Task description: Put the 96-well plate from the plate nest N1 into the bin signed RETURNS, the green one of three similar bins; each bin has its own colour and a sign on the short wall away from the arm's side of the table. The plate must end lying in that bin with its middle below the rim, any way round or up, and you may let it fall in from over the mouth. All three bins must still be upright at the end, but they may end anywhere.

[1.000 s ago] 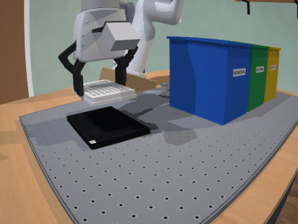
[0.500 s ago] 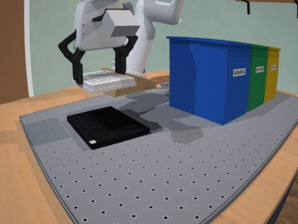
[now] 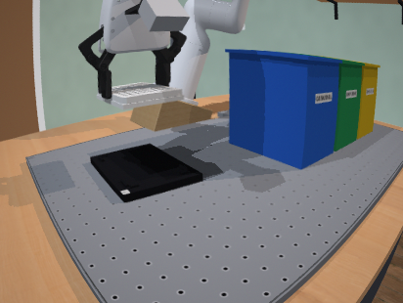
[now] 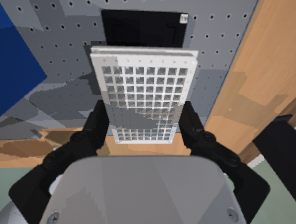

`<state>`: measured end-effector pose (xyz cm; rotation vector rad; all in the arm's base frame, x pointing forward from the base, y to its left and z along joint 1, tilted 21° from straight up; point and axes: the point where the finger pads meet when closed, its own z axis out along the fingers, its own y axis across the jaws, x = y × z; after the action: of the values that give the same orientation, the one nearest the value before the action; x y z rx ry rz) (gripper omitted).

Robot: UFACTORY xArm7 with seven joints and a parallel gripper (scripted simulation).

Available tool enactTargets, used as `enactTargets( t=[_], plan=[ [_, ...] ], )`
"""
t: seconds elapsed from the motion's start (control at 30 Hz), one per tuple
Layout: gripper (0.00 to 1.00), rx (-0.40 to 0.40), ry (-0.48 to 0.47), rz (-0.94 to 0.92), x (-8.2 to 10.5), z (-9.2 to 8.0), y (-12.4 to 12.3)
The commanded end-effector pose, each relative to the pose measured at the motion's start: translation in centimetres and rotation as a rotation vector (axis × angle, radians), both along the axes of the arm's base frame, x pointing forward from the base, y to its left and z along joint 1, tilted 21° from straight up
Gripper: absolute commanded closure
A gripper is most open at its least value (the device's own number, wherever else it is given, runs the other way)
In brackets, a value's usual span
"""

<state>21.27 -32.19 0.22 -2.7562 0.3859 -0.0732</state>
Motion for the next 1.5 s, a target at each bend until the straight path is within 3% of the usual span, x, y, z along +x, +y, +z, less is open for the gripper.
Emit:
enactTargets(
  t=[0.0, 1.47],
  plan=[
    [1.00, -0.005, -0.002, -0.001, 0.0, 0.9, -0.5],
    [1.00, -0.005, -0.002, -0.001, -0.7, 6.8, -2.6]
  ],
)
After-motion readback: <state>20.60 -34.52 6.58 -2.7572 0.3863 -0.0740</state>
